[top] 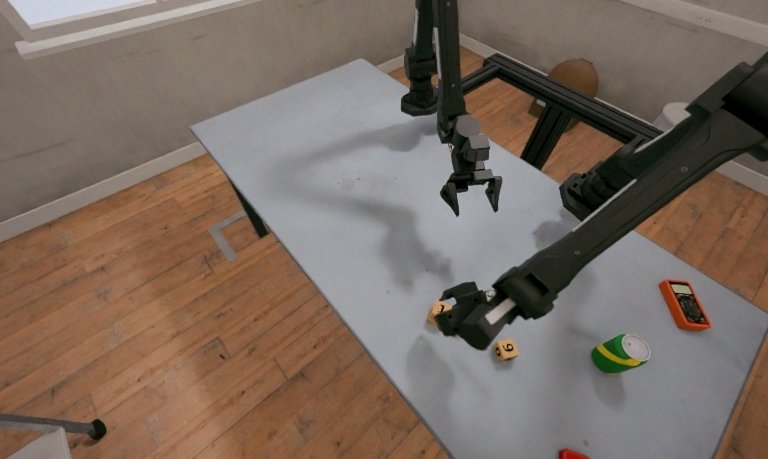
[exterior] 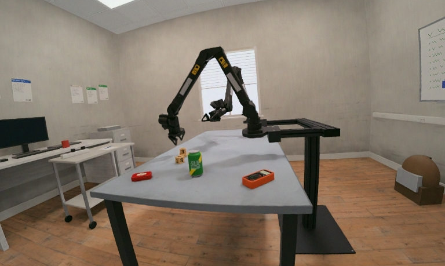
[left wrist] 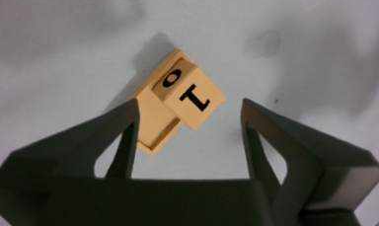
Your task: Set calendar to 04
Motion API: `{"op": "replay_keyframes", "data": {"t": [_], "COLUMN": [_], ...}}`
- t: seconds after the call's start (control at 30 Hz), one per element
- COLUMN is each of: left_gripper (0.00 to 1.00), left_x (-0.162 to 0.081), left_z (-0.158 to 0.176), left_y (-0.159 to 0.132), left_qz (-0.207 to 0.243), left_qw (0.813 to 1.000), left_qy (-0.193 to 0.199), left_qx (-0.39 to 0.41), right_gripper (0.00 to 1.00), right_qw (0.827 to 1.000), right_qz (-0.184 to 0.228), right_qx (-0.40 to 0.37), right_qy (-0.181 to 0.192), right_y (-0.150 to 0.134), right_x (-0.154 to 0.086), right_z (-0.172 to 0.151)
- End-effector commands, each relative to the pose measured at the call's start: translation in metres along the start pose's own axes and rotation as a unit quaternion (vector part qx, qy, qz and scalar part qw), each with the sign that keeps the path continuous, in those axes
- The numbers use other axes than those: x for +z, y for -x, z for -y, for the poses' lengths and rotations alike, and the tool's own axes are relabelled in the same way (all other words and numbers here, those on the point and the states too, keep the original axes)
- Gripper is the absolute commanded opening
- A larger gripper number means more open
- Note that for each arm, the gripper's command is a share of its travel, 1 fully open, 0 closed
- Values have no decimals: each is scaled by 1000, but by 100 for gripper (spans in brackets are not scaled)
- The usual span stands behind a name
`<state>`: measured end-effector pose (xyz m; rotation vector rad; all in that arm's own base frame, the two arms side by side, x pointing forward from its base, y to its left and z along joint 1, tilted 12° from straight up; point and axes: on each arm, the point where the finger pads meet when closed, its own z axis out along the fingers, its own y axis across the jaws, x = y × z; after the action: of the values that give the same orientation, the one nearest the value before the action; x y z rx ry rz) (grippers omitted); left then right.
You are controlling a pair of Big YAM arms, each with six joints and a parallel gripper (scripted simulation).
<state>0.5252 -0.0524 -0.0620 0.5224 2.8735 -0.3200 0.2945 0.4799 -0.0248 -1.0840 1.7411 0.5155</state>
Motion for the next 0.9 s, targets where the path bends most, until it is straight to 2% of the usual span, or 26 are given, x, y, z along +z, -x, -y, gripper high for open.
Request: {"op": "replay_keyframes", "data": {"t": [0.0,0.27,0.47,0.53,0.57,0.63,0.87], "left_gripper": [64,64,64,64,64,64,64], "left_x": [-1,9,12,12,13,16,35], "left_z": [0,13,13,13,12,13,19], "left_y": [18,14,8,8,6,2,-11], "left_qz": [-5,-62,-121,-121,-138,-162,-209], "left_qw": [996,958,910,910,898,885,874], "left_qy": [4,39,69,69,77,89,110], "left_qx": [94,276,391,391,412,427,424], "right_gripper": [100,100,100,100,100,100,100], "right_qw": [1000,1000,1000,1000,1000,1000,1000], "right_qz": [5,5,5,5,5,5,5], "right_qx": [3,3,3,3,3,3,3], "right_qy": [-3,-3,-3,-3,-3,-3,-3], "right_y": [5,5,5,5,5,5,5], "right_x": [3,3,3,3,3,3,3], "right_z": [3,3,3,3,3,3,3]}}
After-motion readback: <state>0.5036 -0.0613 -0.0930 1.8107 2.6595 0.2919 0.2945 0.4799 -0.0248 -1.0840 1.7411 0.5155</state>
